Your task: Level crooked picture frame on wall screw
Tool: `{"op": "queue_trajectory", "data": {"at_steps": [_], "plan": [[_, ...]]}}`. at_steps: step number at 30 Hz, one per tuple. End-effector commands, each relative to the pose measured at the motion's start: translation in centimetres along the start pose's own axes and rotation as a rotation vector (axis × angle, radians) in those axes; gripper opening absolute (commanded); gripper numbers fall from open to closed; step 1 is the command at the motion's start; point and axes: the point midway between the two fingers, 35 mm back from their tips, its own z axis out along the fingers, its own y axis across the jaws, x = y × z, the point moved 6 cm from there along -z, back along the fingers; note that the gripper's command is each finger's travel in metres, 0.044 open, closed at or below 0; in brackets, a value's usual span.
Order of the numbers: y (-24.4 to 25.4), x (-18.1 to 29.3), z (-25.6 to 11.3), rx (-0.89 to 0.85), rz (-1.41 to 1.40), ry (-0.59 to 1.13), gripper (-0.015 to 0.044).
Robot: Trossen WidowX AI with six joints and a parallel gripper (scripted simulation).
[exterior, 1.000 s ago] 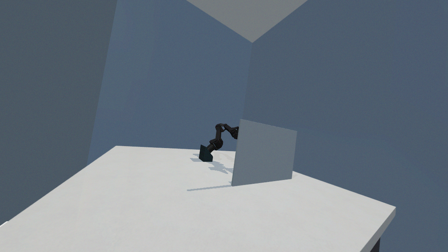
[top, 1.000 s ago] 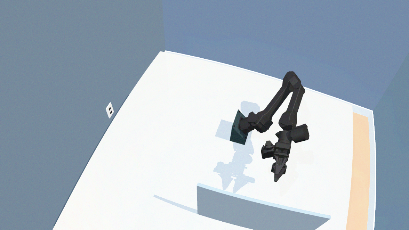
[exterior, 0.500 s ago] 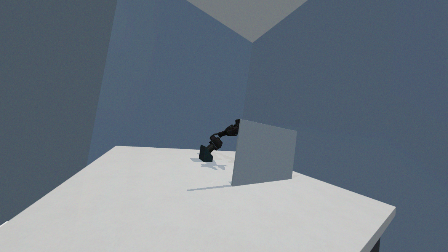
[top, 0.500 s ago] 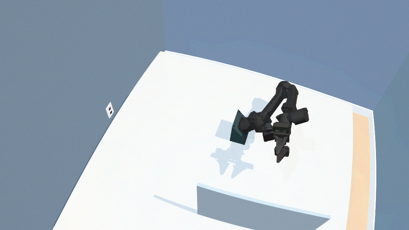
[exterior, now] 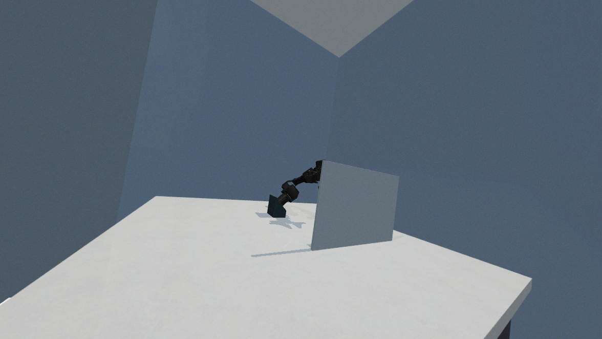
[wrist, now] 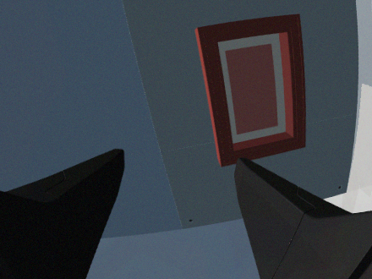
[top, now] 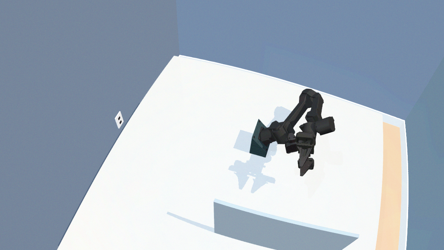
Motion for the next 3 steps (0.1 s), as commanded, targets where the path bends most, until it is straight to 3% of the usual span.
{"op": "queue_trajectory", "data": {"at_steps": [1, 3], "plan": [[-0.06, -0.06, -0.01, 0.004, 0.007, -0.001, 0.026], [-0.06, -0.06, -0.01, 0.004, 0.007, -0.001, 0.026]]}}
